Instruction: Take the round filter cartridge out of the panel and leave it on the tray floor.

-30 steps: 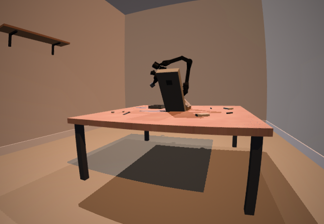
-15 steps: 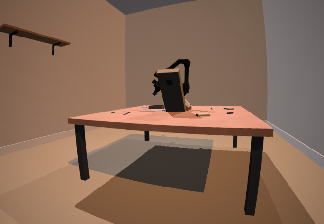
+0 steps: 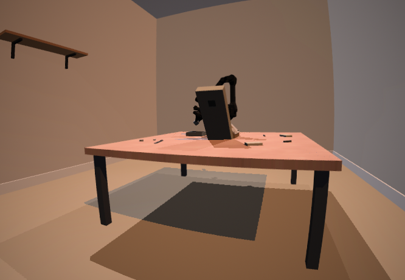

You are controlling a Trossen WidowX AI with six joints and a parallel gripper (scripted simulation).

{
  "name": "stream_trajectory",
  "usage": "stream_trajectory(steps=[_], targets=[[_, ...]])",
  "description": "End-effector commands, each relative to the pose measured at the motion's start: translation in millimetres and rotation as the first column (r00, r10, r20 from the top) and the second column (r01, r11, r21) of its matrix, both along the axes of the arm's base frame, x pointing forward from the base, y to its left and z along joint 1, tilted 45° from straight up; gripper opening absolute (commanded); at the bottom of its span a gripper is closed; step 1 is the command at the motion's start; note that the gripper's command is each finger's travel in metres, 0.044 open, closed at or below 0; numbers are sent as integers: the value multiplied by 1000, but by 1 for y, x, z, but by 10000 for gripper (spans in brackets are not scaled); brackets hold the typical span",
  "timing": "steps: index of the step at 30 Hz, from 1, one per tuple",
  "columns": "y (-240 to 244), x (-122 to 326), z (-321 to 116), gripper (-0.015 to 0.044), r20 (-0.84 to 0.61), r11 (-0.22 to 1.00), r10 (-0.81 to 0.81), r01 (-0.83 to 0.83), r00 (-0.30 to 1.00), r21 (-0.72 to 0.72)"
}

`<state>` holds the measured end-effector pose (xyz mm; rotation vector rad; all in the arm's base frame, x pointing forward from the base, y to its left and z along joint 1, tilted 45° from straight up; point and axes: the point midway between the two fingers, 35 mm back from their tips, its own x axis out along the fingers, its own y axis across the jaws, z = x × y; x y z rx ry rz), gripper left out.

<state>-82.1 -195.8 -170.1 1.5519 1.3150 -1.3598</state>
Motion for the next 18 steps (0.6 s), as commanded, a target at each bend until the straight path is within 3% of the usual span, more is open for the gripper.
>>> stream_trajectory(steps=[1, 18], targets=[[7, -1, -8, 0, -9, 1000, -9, 9, 1000, 1], [53, 5, -53, 0, -9, 1000, -9, 9, 1000, 2]])
